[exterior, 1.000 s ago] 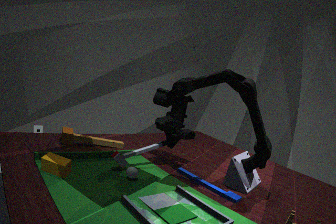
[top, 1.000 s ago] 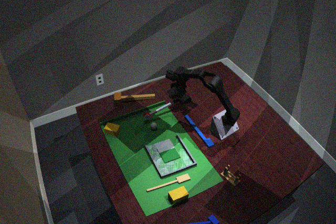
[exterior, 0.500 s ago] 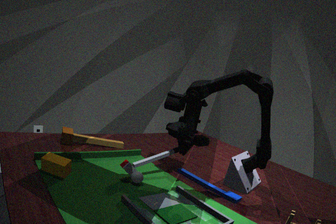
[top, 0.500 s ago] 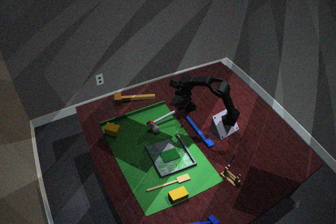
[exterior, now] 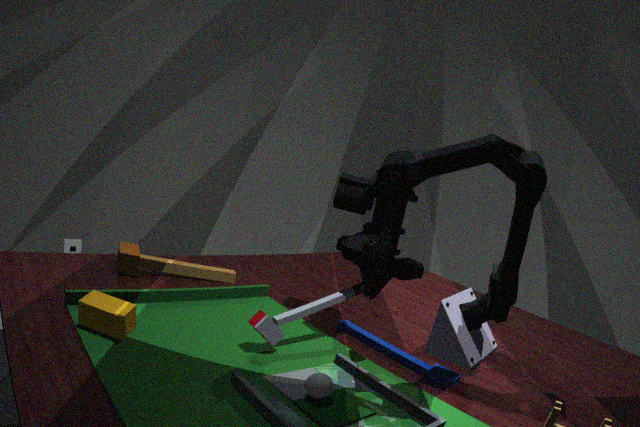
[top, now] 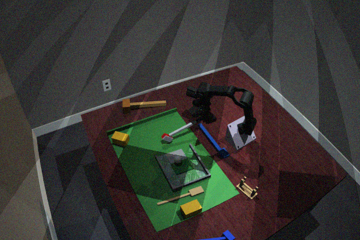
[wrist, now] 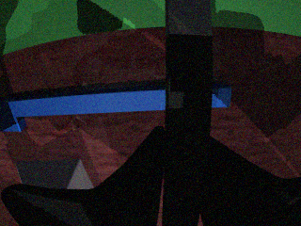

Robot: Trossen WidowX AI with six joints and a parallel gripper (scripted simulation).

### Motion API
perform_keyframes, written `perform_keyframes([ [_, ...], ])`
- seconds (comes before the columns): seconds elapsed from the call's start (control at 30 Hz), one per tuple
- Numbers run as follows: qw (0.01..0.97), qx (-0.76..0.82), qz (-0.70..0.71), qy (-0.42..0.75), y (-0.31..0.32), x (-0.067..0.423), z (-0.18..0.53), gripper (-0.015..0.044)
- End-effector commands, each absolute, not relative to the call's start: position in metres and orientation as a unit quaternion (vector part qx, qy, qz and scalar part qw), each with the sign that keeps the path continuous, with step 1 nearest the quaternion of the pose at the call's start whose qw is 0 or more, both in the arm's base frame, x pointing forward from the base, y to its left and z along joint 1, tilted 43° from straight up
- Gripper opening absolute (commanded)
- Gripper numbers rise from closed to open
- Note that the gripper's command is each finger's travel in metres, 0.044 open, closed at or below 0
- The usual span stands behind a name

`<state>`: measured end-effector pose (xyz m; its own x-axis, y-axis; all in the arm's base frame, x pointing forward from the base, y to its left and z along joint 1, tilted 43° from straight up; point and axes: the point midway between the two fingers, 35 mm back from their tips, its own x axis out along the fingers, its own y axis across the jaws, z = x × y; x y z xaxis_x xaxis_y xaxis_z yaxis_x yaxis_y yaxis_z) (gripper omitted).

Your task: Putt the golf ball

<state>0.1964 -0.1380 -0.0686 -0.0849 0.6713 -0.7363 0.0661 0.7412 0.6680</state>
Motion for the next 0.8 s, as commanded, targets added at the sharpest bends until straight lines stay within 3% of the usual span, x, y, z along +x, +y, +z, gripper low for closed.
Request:
perform_keyframes([
  [0.0, 0.629, 0.261, 0.24, 0.692, -0.155, 0.2, -0.051, 0.0],
  [0.77, 0.628, 0.262, 0.238, 0.693, -0.16, 0.2, -0.046, 0.0],
])
